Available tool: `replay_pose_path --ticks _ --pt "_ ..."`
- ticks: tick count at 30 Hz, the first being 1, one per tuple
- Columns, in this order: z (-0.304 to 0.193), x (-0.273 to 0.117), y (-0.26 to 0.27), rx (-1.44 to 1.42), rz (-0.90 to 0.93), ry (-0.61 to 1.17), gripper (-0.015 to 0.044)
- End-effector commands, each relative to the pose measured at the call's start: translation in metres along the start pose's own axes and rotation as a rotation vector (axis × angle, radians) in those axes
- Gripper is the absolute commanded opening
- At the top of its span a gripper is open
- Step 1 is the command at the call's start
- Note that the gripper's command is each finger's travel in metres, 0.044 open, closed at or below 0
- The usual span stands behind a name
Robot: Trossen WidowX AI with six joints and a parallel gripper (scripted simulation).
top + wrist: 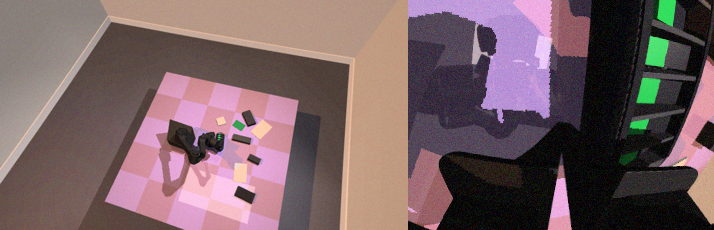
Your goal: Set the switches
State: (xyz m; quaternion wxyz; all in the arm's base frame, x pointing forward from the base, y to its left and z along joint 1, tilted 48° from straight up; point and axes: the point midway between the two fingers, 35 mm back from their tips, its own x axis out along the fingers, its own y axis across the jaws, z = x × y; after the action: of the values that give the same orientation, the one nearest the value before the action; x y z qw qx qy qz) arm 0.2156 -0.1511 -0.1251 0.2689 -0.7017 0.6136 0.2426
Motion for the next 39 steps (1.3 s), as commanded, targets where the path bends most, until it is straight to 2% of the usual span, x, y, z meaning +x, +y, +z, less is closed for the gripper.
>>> replay_pose_path --ticks 1,34,36,39 --pt "-0.001 0.003 -0.011 0.015 -0.011 0.000 0.0000" --pt "-0.002 0.011 -0.044 0.016 -0.013 0.001 0.0000" --pt "-0.001 0.002 -0.035 0.011 -0.006 -0.001 0.0000" --pt "0.000 -0.032 -0.013 0.017 -0.008 -0.004 0.0000"
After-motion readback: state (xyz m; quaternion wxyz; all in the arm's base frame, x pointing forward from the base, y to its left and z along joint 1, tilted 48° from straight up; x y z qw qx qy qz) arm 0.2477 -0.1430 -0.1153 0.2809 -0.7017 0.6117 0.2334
